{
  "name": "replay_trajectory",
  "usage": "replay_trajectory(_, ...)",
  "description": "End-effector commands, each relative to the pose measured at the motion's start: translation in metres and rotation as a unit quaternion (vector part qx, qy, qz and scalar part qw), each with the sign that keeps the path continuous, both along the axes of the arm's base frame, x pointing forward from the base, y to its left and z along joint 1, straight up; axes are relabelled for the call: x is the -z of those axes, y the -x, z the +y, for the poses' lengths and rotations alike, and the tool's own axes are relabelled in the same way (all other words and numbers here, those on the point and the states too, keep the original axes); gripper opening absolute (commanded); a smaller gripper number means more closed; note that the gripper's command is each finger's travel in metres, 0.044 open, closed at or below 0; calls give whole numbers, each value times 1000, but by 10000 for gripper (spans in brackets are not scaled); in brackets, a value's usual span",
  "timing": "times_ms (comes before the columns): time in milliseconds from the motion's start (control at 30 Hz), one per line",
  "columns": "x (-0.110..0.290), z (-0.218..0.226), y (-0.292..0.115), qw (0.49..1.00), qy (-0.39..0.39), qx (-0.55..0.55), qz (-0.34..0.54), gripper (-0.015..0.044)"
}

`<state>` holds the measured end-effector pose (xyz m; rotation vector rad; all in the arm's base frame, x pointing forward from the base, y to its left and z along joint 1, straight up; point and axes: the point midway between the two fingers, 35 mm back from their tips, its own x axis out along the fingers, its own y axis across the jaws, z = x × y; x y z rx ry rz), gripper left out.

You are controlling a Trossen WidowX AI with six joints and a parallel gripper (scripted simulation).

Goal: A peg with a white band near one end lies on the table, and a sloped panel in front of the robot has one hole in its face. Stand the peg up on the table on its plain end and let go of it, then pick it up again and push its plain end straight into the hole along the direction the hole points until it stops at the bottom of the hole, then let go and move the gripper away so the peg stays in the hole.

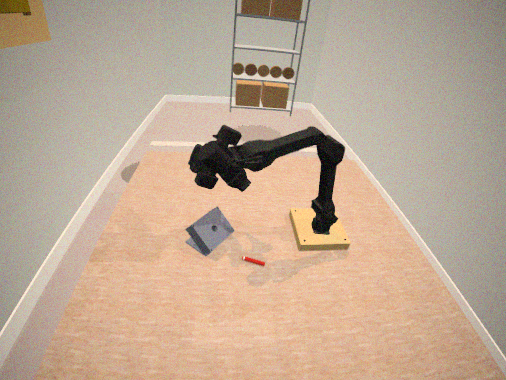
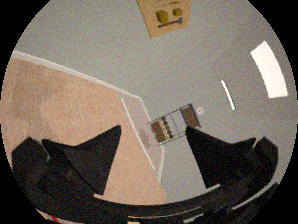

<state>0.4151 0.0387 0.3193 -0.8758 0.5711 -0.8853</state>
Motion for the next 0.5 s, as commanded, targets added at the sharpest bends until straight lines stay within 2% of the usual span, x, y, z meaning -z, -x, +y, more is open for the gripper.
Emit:
replay_trajectory(0, 1, 0, 0, 1000, -1, -2, 0, 426)
replay_trajectory(33, 3, 1, -1, 1000, -6, -6, 2, 440)
replay_trajectory(467, 67, 27, -10, 984, -139, -100, 46, 440)
